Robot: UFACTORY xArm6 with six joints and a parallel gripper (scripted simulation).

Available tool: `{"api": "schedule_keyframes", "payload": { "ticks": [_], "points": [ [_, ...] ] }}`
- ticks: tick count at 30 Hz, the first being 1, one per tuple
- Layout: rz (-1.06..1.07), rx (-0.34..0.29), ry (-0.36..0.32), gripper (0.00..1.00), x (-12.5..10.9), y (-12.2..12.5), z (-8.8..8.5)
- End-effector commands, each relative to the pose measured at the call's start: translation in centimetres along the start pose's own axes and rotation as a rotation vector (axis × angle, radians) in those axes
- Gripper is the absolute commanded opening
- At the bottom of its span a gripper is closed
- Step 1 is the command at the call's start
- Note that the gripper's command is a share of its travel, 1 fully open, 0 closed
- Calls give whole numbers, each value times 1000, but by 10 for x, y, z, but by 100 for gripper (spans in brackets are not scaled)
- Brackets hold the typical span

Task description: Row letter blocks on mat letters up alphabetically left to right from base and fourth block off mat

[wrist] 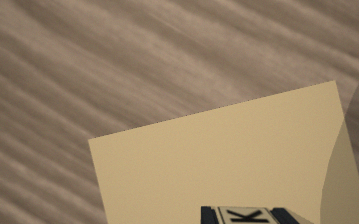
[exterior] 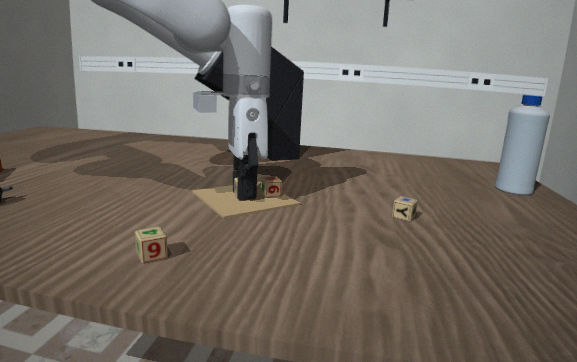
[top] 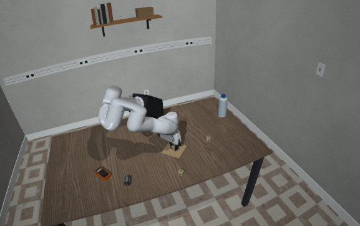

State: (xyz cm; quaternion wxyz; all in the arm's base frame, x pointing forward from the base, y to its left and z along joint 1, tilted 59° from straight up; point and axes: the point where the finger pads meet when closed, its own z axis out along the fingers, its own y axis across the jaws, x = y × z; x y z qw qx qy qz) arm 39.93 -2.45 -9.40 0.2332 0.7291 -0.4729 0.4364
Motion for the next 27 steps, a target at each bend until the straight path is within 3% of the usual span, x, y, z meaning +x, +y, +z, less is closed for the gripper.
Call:
{"api": "schedule_keyframes", "payload": {
  "ticks": [1,16,27],
  "points": [
    [0,2,-1,28,0,-1,-1],
    [0,2,-1,48,0,-1,-1],
    [0,2,-1,48,0,-1,-1]
  ]
}}
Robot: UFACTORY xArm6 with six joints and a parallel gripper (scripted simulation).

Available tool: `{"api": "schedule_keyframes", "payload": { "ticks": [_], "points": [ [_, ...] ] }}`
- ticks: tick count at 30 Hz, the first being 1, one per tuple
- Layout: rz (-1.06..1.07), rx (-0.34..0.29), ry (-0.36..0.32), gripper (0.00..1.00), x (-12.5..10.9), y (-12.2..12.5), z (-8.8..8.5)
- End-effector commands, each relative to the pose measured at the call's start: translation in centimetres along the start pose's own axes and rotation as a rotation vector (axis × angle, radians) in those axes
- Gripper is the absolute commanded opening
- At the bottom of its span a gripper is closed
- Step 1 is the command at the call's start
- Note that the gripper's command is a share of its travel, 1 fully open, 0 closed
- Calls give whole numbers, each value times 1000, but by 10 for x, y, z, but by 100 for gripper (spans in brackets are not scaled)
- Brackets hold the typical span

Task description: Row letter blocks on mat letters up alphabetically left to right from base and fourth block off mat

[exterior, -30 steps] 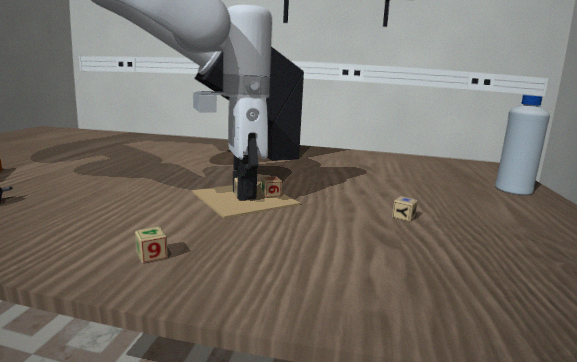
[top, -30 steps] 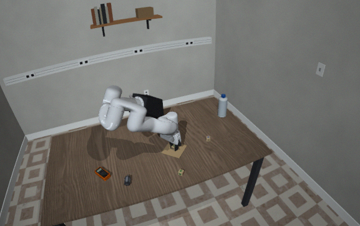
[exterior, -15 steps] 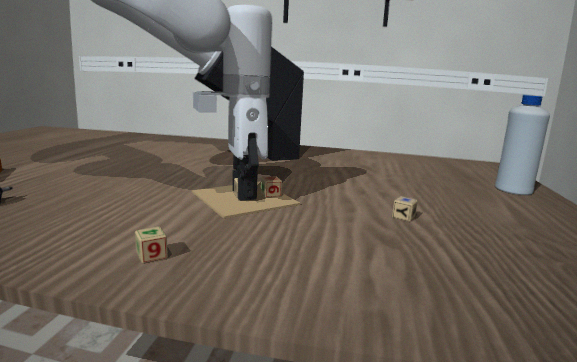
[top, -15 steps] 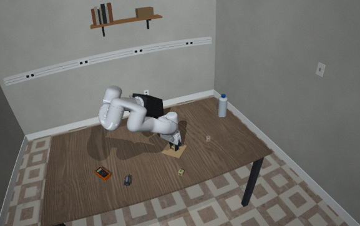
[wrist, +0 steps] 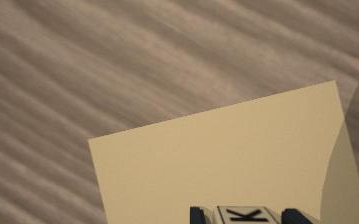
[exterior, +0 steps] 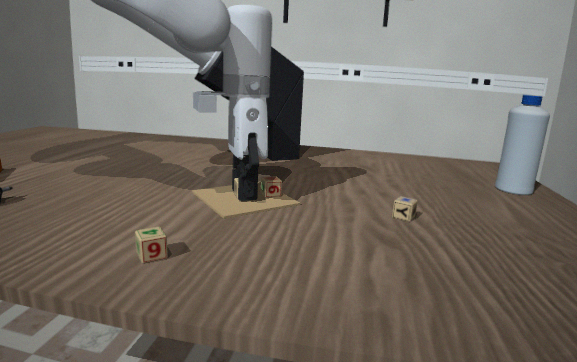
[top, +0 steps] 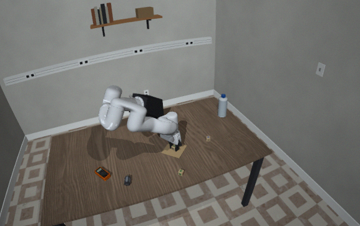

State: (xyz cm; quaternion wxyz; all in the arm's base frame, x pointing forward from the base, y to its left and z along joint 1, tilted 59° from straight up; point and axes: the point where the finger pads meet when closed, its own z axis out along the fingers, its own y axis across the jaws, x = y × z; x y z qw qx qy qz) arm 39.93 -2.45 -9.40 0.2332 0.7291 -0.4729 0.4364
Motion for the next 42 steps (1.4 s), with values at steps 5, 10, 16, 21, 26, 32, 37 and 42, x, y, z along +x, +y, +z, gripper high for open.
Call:
{"api": "schedule_keyframes", "payload": {
  "ticks": [5,10,16,21,26,32,37,42],
  "points": [
    [0,2,-1,48,0,-1,-6],
    [0,2,-1,48,0,-1,-16],
    [0,2,-1,48,0,-1,-47],
    [1,2,-1,48,0,-1,-73],
    [1,2,-1,48,0,-1,-83],
    [1,2,-1,48,0,-1,-91],
    [1,2,-1,100,0,-1,-91],
    [1,2,-1,100,0,-1,-91]
  ]
}}
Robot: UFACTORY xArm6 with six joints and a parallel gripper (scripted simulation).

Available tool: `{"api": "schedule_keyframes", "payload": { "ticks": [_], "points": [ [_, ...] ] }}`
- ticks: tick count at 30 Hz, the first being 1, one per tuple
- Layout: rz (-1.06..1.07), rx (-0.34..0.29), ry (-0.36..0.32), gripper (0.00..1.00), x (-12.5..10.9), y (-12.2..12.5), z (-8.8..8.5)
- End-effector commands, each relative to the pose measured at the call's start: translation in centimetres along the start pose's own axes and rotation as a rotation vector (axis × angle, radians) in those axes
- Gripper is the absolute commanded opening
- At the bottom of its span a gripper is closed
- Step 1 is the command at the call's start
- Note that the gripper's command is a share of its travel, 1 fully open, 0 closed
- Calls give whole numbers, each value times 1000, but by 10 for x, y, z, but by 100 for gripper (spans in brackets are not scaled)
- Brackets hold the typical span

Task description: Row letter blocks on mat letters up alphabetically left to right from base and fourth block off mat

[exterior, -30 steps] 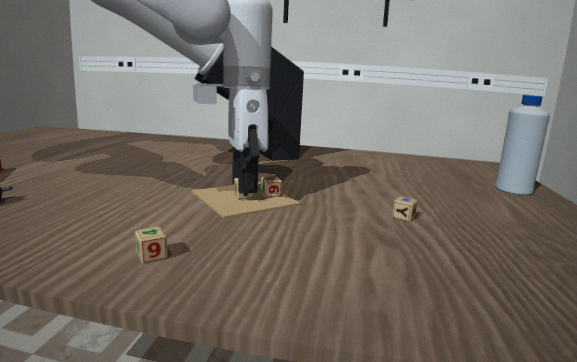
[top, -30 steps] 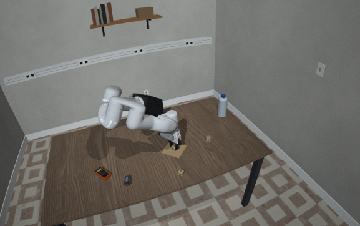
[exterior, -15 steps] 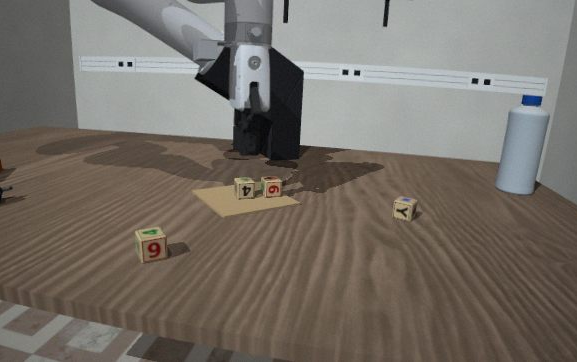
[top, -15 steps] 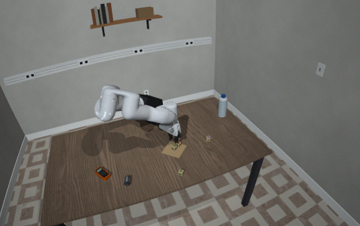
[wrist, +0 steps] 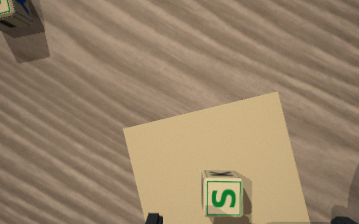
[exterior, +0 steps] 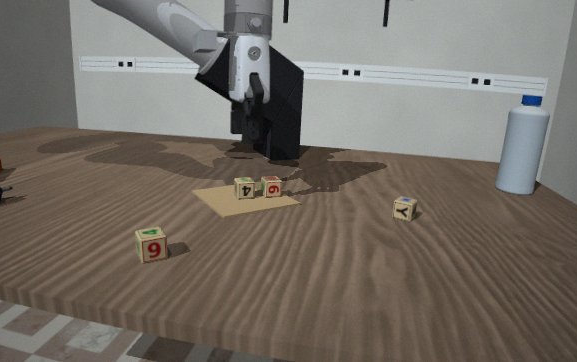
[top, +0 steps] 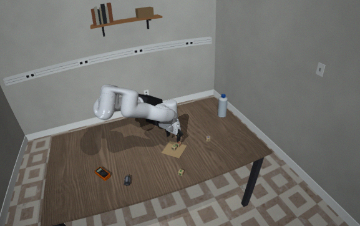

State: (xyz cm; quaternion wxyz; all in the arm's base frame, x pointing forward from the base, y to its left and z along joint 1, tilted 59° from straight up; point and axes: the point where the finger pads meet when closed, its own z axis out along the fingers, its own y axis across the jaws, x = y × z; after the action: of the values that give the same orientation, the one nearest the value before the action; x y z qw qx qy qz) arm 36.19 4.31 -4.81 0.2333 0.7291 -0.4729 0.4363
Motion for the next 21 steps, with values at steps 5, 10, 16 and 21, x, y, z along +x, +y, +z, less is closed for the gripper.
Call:
{"api": "schedule_keyframes", "payload": {
  "ticks": [5,10,16,21],
  "points": [
    [1,3,-1,100,0,-1,-1],
    [1,3,-1,100,0,-1,-1],
    [-14,3,-1,100,-2,-3,-1],
    [-55,3,0,100,-5,-8,-1]
  ]
}}
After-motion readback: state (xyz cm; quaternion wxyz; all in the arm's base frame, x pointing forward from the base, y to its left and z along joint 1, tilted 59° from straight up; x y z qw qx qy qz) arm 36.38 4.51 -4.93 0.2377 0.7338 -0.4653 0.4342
